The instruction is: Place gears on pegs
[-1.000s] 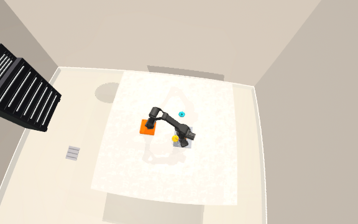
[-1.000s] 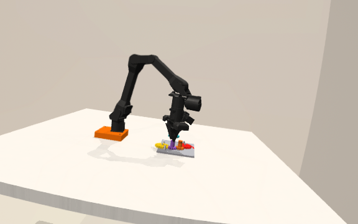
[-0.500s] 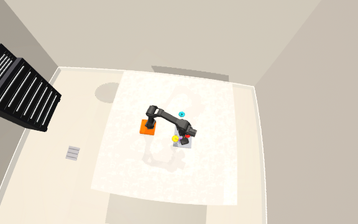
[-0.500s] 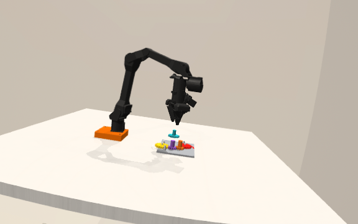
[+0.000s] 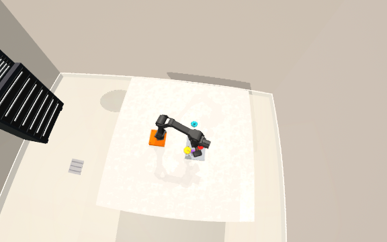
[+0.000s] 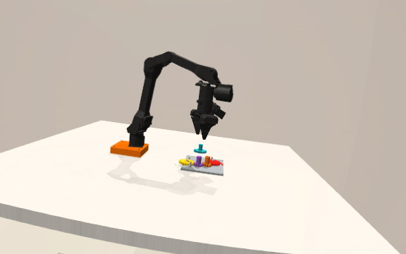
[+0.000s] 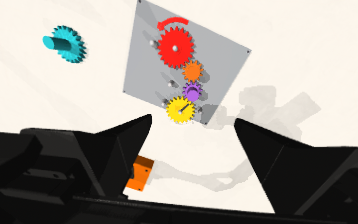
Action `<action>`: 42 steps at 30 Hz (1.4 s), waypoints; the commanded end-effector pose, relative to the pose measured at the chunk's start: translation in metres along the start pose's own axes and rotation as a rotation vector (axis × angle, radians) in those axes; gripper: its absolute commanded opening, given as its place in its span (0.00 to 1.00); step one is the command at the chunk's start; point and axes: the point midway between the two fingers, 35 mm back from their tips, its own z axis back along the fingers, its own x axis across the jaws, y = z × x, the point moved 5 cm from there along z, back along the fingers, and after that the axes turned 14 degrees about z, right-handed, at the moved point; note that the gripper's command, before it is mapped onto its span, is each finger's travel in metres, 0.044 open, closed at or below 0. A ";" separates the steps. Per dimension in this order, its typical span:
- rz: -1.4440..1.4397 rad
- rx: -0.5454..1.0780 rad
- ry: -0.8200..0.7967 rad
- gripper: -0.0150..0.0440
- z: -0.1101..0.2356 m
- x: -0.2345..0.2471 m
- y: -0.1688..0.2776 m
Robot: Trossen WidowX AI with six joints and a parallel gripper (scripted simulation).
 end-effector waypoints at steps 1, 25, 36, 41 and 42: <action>0.005 0.000 -0.001 1.00 0.000 0.000 0.000; 0.005 0.000 -0.001 1.00 0.000 0.000 0.000; 0.005 -0.008 -0.005 1.00 0.011 0.057 -0.059; 0.005 -0.012 -0.011 1.00 0.021 0.121 -0.098; 0.005 -0.013 -0.012 1.00 0.023 0.135 -0.104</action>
